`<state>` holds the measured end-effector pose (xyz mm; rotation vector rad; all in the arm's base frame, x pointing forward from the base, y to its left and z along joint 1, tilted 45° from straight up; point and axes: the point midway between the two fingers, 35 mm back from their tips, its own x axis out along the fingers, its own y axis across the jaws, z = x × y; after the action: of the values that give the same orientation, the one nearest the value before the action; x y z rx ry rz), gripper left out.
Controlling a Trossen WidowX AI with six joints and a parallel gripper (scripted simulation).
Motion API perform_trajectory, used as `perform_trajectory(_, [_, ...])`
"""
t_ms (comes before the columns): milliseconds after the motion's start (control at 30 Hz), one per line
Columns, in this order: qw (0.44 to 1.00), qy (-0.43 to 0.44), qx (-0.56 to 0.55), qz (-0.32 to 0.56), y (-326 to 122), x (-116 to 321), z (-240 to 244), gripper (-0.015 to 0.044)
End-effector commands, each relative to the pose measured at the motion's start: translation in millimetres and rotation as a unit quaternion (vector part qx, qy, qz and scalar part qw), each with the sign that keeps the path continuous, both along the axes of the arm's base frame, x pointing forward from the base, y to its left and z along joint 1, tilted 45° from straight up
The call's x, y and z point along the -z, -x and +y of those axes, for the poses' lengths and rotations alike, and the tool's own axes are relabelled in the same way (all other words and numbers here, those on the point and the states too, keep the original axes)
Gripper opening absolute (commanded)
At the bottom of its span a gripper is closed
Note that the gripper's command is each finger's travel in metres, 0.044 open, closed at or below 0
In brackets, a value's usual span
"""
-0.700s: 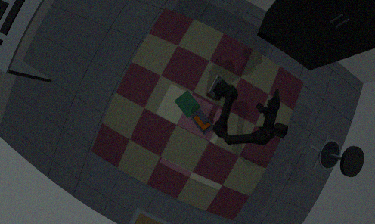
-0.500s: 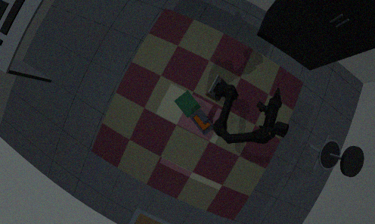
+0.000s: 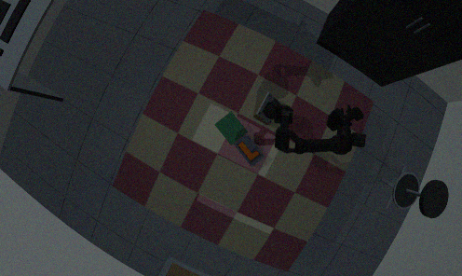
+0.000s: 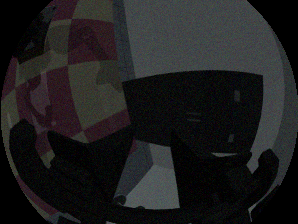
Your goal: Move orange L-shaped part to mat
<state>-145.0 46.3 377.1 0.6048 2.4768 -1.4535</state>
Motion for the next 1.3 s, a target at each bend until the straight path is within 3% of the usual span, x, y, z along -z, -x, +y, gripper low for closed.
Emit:
perform_trajectory(0, [0.984,0.117,0.133,-0.006,1.9,18.7,47.5,0.0180])
perform_trajectory(233, [0.889,0.292,0.350,0.030,-27.5,52.0,123.4,0.0180])
perform_trajectory(467, [0.725,0.437,0.521,0.112,-86.7,86.8,176.9,0.0180])
perform_trajectory(633, [0.551,0.523,0.618,0.202,-144.0,114.0,197.9,0.0180])
perform_trajectory(867, [0.264,0.594,0.682,0.335,-230.5,156.7,197.2,0.0180])
perform_trajectory(1000, [0.081,0.611,0.668,0.417,-277.5,181.3,181.6,0.0180])
perform_trajectory(1100, [-0.015,0.604,0.649,0.463,-305.2,193.8,164.8,0.0180])
perform_trajectory(1267, [-0.237,0.576,0.559,0.548,-350.9,222.8,124.9,0.0180])
